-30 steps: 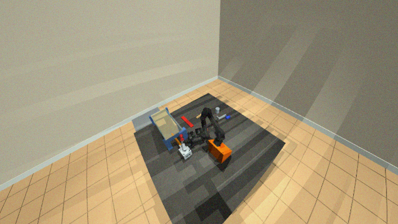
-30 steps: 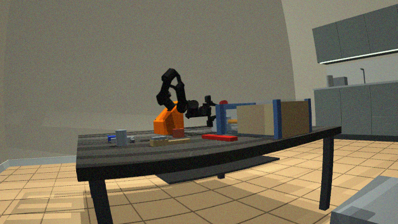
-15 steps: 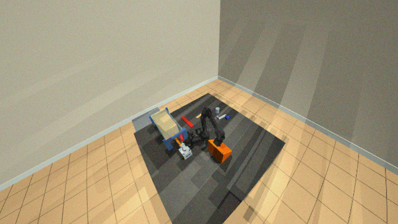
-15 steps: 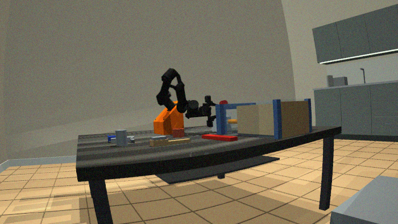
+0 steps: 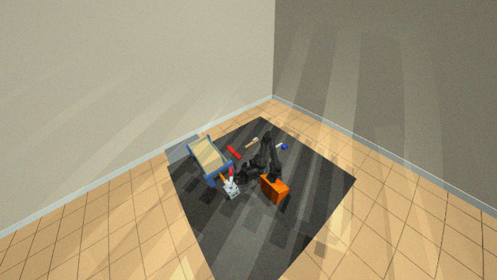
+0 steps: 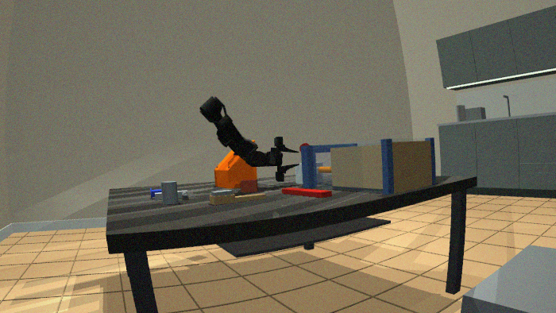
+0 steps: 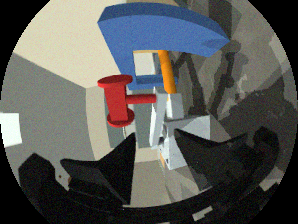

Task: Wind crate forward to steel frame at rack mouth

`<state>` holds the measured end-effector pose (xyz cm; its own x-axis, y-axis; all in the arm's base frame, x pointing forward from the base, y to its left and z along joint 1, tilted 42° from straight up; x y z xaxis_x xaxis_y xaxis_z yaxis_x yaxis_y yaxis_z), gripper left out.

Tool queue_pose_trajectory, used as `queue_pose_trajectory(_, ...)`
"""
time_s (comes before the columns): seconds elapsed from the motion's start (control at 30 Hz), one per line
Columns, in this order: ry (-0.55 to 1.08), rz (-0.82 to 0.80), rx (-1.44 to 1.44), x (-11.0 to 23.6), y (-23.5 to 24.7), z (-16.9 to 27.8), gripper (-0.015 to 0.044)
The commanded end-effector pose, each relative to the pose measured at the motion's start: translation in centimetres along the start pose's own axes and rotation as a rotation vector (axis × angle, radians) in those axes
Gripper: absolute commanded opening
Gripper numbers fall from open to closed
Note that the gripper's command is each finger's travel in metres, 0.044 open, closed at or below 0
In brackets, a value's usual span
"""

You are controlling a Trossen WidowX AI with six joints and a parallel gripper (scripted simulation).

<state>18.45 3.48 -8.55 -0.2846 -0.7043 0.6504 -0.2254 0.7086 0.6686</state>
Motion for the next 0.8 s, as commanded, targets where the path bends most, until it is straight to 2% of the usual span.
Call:
queue_pose_trajectory(0.0,-0.033,-0.037,0.007,5.3,1.1,0.9,0.0240)
queue_pose_trajectory(0.5,-0.030,-0.034,0.007,5.3,1.4,0.7,0.0240)
queue_pose_trajectory(0.77,-0.011,-0.008,0.009,5.3,6.1,-0.9,0.0240)
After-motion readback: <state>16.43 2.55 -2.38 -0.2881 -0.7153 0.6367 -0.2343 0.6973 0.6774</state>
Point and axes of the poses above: the point midway between the two fingers, 35 mm back from their tips, its own x axis back along the fingers, its own y axis across the jaws, z = x × y, the point moved 7 cm from there along x, back along the fingers, and after that the axes turned 12 degrees about x, right-handed, at the moved point
